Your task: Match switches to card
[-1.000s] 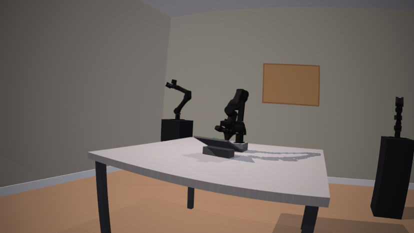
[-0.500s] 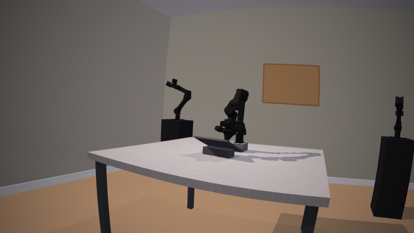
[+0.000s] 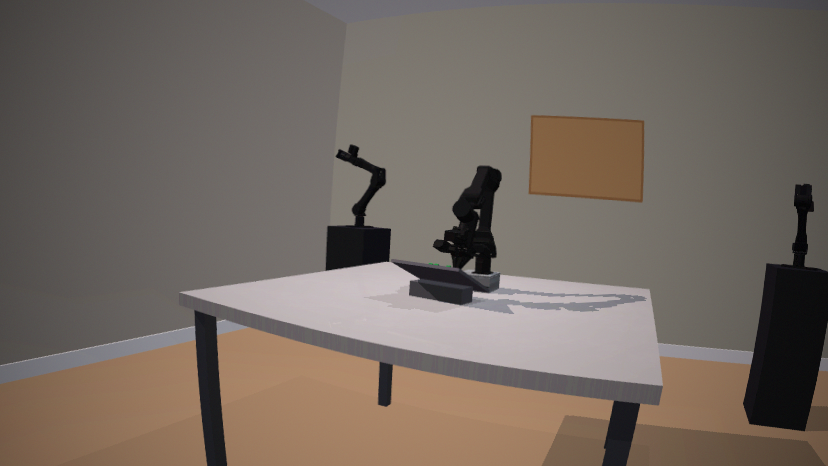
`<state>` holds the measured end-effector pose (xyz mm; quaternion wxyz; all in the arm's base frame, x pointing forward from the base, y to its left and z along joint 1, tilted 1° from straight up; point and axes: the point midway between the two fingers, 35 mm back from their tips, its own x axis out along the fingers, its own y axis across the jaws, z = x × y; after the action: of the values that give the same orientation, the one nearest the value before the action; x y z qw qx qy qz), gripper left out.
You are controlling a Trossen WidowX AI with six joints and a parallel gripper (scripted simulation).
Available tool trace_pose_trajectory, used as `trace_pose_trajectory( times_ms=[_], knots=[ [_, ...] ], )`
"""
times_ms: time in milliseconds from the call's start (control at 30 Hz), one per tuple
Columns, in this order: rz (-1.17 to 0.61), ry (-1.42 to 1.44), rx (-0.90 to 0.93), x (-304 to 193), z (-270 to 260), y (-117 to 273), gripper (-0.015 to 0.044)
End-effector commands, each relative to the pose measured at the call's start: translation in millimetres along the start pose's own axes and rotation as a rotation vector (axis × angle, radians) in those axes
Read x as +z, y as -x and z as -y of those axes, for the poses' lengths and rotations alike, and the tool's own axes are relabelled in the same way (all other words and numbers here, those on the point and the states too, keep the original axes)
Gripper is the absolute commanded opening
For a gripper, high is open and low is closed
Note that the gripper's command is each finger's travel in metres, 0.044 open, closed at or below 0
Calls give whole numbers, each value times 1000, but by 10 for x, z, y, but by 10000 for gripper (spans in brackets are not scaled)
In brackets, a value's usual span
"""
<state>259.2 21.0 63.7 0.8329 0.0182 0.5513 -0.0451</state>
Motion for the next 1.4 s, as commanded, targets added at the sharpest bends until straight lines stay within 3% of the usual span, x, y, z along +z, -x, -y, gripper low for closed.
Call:
trace_pose_trajectory(
  times_ms=[0,333,533,833,1033,1367],
  knots=[
    [-1,6,5,-2,-7,-7,0],
    [-1,1,0,-1,-2,11,0],
    [23,6,5,-27,-5,627,0],
    [23,7,2,-203,417,622,0],
    [48,7,2,-209,429,289,0],
    [50,7,1,-210,429,157,0]
  ],
)
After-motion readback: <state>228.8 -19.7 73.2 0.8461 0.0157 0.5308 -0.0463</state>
